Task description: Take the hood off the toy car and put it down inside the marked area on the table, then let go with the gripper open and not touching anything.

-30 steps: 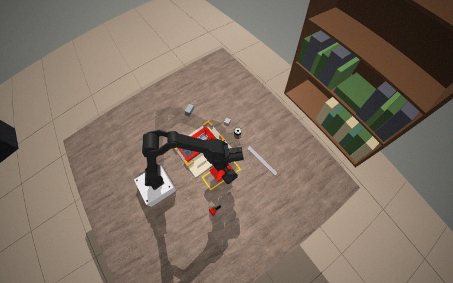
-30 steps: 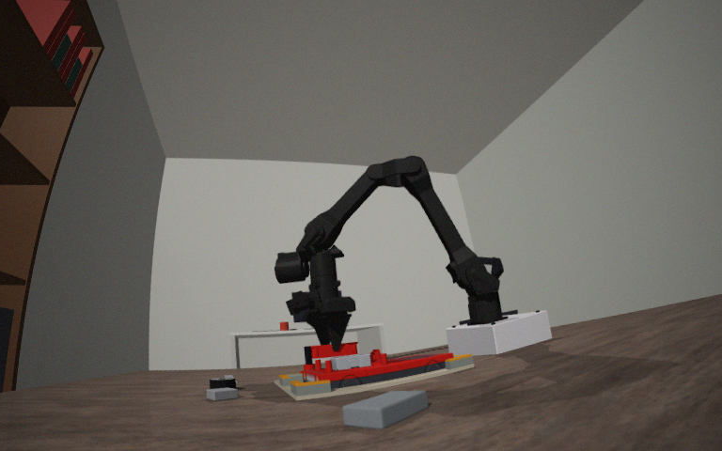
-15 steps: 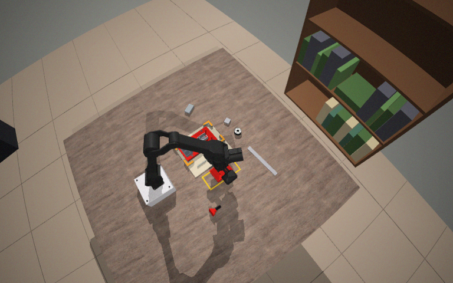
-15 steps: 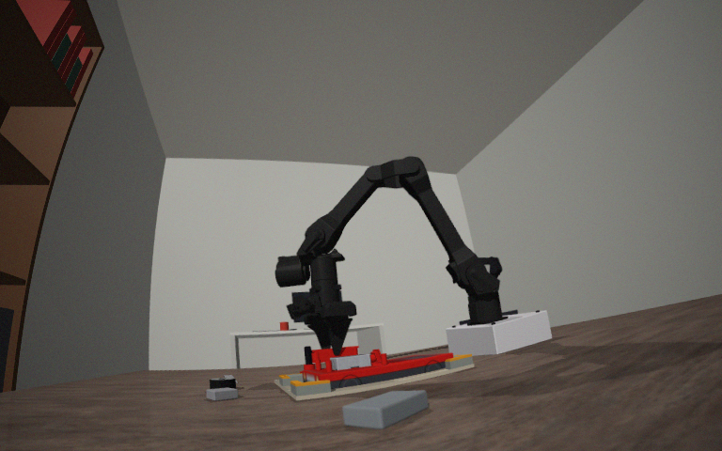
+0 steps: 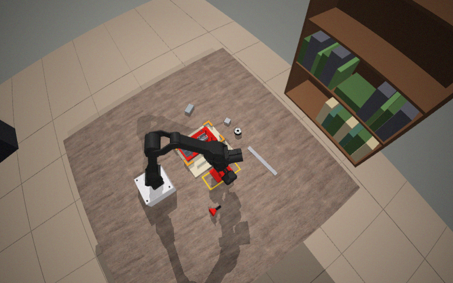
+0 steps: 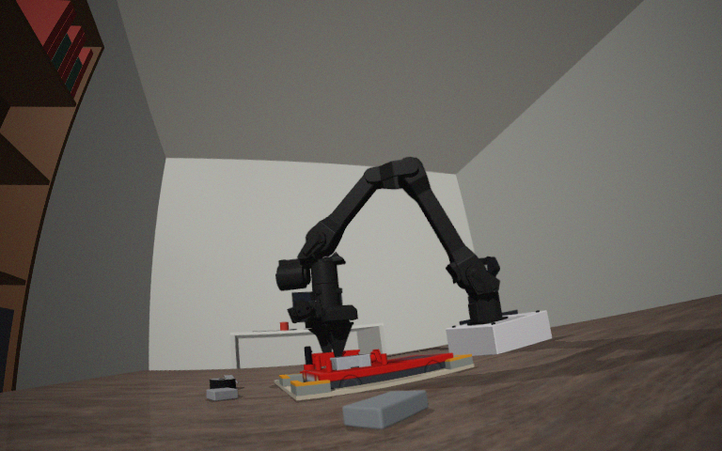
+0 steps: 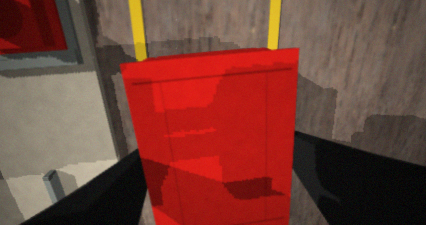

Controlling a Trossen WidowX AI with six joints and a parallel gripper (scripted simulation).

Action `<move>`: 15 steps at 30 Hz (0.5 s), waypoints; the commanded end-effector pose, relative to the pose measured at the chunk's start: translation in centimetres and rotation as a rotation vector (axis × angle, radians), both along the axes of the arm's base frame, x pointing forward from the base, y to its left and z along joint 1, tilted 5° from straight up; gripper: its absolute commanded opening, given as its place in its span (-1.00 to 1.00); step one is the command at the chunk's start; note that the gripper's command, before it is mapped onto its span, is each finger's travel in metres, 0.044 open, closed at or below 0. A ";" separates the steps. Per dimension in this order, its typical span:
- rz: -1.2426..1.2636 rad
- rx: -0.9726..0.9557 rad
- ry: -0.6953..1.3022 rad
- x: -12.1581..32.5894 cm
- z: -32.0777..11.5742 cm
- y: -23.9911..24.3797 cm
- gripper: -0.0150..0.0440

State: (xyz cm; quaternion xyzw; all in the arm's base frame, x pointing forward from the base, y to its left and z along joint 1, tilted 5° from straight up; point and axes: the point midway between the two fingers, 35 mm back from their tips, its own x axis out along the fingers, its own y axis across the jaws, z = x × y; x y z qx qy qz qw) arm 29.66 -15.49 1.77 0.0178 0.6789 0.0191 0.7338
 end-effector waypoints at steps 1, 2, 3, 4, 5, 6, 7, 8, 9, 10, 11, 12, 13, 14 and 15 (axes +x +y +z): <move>-0.005 0.004 0.001 0.0 -0.2 0.1 -0.49; -0.005 0.004 0.001 0.0 -0.3 0.1 -0.49; -0.005 0.004 0.001 0.0 -0.3 0.1 -0.49; -0.005 0.004 0.001 0.0 -0.4 0.1 -0.49; -0.005 0.004 0.001 0.0 -0.4 0.1 -0.49; -0.005 0.004 0.001 0.0 -0.5 0.1 -0.49; -0.005 0.004 0.001 0.0 -0.5 0.1 -0.49; -0.005 0.004 0.001 0.0 -0.6 0.1 -0.49; -0.005 0.004 0.001 0.0 -0.6 0.1 -0.49; -0.005 0.004 0.001 0.0 -0.7 0.1 -0.49; -0.005 0.004 0.001 0.0 -0.7 0.1 -0.49; -0.005 0.004 0.001 0.0 -0.8 0.1 -0.49; -0.005 0.004 0.001 0.0 -0.8 0.1 -0.49; -0.005 0.004 0.001 0.1 -0.9 0.1 -0.49; -0.005 0.004 0.001 0.1 -0.9 0.1 -0.49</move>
